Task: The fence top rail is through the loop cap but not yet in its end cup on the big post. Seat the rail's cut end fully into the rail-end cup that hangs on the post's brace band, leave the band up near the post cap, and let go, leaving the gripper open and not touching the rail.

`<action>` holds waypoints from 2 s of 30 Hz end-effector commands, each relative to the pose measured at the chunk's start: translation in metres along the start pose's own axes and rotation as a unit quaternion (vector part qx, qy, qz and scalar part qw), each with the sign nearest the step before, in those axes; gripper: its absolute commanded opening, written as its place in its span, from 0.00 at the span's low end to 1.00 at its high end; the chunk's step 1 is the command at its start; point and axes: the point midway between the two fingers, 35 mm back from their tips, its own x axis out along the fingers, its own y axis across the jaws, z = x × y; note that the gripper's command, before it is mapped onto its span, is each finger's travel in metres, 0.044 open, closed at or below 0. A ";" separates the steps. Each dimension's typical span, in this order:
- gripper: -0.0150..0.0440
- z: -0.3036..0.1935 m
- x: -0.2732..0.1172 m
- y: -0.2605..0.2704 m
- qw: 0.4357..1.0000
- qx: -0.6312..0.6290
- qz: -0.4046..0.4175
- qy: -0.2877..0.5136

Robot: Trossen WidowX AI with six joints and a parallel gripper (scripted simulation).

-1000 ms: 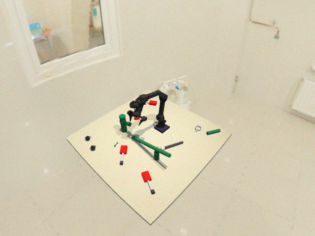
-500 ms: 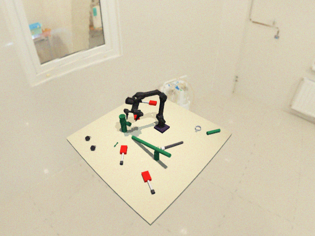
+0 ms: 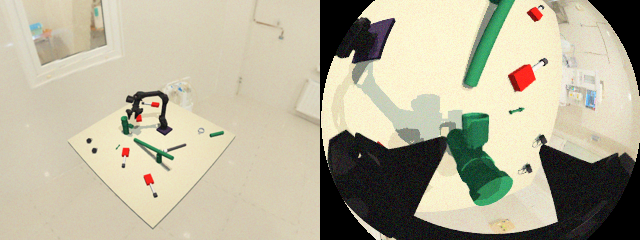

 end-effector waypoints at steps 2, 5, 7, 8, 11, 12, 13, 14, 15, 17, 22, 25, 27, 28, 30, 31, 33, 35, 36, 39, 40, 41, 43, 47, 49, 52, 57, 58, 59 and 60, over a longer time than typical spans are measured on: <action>1.00 0.000 0.001 0.002 1.000 -0.021 -0.001 -0.006; 1.00 -0.001 0.008 0.006 1.000 -0.021 -0.001 -0.006; 1.00 -0.001 0.019 0.011 1.000 -0.021 -0.001 -0.006; 1.00 -0.001 0.025 0.015 1.000 -0.021 -0.002 -0.006; 1.00 -0.001 0.040 0.024 1.000 -0.021 -0.001 -0.006; 1.00 -0.001 0.041 0.025 1.000 -0.021 -0.001 -0.006; 1.00 -0.001 0.041 0.025 1.000 -0.021 -0.001 -0.006; 1.00 -0.001 0.042 0.025 1.000 -0.021 -0.001 -0.006; 1.00 -0.001 0.042 0.025 1.000 -0.021 -0.001 -0.006; 1.00 -0.001 0.044 0.025 1.000 -0.021 -0.001 -0.006; 1.00 -0.002 0.052 0.024 1.000 -0.021 -0.002 -0.006; 1.00 -0.002 0.057 0.024 1.000 -0.021 -0.002 -0.006; 1.00 -0.002 0.060 0.024 1.000 -0.021 -0.002 -0.006; 1.00 -0.002 0.062 0.024 1.000 -0.021 -0.002 -0.006; 1.00 -0.002 0.065 0.024 1.000 -0.021 -0.002 -0.006; 1.00 -0.002 0.067 0.024 1.000 -0.021 -0.002 -0.006; 1.00 -0.002 0.070 0.024 1.000 -0.021 -0.002 -0.006; 1.00 -0.002 0.073 0.024 1.000 -0.021 -0.002 -0.006; 1.00 -0.002 0.075 0.024 1.000 -0.021 -0.002 -0.006; 1.00 -0.002 0.080 0.024 1.000 -0.021 -0.002 -0.006; 1.00 -0.002 0.082 0.024 1.000 -0.021 -0.002 -0.006; 1.00 -0.002 0.083 0.024 1.000 -0.021 -0.002 -0.006; 1.00 -0.002 0.086 0.024 1.000 -0.021 -0.002 -0.006; 1.00 -0.002 0.093 0.024 1.000 -0.021 -0.002 -0.006; 1.00 -0.001 0.096 0.024 1.000 -0.021 -0.002 -0.006; 1.00 -0.001 0.101 0.024 1.000 -0.021 -0.003 -0.006; 1.00 0.000 0.109 0.024 1.000 -0.021 -0.003 -0.006; 1.00 0.000 0.110 0.025 1.000 -0.021 -0.003 -0.006; 1.00 0.000 0.111 0.025 1.000 -0.021 -0.003 -0.006; 1.00 0.000 0.111 0.025 1.000 -0.021 -0.003 -0.006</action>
